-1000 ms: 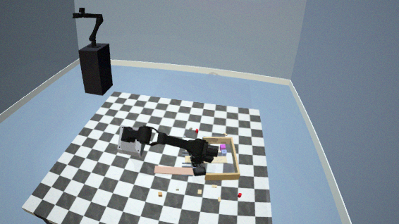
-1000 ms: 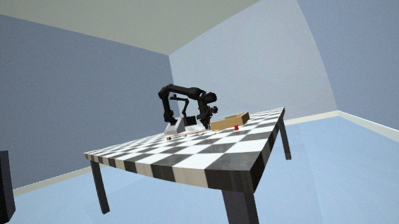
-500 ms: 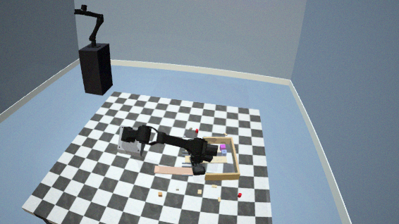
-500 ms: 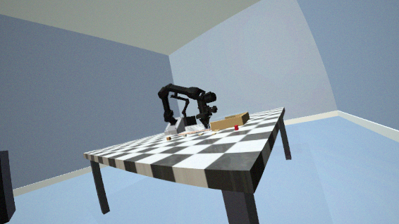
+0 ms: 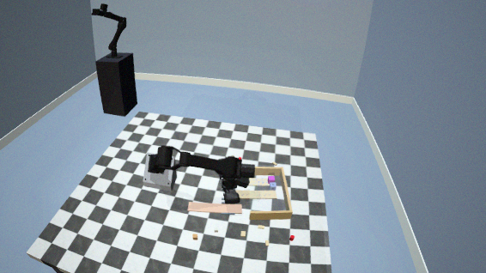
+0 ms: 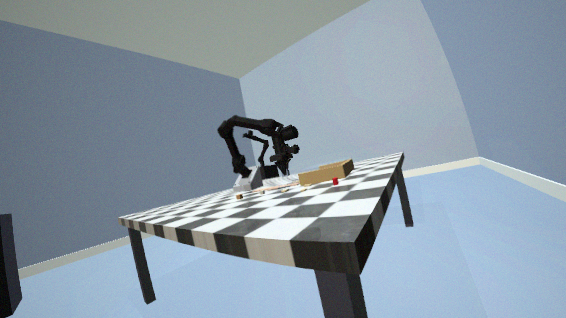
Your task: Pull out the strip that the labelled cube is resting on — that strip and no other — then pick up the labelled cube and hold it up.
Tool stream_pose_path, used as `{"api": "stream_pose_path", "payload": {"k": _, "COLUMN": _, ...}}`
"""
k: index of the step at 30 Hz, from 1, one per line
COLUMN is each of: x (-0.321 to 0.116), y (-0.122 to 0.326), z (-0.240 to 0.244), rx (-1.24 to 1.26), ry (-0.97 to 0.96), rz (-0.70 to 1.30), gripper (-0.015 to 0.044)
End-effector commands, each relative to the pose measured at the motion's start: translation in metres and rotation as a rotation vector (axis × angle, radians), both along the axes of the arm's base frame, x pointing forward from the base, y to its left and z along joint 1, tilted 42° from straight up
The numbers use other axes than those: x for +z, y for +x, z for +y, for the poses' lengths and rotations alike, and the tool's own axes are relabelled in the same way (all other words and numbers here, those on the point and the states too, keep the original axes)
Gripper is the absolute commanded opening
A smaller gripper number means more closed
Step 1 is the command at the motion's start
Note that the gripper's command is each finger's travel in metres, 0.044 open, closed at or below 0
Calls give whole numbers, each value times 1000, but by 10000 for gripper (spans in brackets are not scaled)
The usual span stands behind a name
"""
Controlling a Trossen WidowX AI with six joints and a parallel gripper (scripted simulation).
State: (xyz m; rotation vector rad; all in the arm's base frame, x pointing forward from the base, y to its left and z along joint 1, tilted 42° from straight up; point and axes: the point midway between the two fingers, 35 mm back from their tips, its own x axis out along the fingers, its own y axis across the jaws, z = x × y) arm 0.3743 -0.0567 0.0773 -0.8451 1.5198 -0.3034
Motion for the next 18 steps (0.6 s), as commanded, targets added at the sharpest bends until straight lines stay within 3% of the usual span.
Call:
{"api": "stream_pose_path", "payload": {"k": 1, "x": 0, "y": -8, "z": 1, "rx": -6, "ry": -4, "rz": 4, "gripper": 0}}
{"api": "stream_pose_path", "payload": {"k": 18, "x": -14, "y": -68, "z": 10, "rx": -6, "ry": -3, "rz": 7, "gripper": 0}}
